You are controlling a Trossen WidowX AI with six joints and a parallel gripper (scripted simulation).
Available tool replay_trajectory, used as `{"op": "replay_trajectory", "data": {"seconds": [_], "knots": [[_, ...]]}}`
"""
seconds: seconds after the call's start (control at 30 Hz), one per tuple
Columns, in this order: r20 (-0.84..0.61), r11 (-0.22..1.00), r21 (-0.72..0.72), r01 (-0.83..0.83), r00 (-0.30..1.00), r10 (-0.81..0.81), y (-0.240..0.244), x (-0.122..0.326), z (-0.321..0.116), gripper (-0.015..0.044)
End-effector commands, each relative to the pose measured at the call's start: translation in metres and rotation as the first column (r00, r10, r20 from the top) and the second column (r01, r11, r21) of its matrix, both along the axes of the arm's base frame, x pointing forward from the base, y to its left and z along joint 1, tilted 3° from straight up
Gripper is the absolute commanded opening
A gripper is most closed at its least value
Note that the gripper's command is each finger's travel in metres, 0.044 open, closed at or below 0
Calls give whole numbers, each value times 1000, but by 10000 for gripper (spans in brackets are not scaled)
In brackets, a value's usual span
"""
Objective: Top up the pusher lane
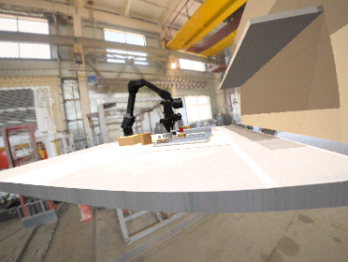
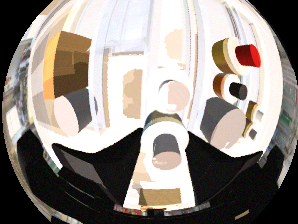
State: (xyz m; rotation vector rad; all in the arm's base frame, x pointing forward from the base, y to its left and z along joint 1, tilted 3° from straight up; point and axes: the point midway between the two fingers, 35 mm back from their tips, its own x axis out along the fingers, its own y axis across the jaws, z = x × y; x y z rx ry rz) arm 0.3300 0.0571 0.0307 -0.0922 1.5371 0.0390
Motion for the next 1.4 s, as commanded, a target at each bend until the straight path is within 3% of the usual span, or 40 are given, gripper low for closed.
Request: {"op": "replay_trajectory", "data": {"seconds": [0.0,1.37], "knots": [[22,1000,0,-5,1000,5,0,6,0,0],[22,1000,0,-5,1000,5,0,5,-13,0]]}}
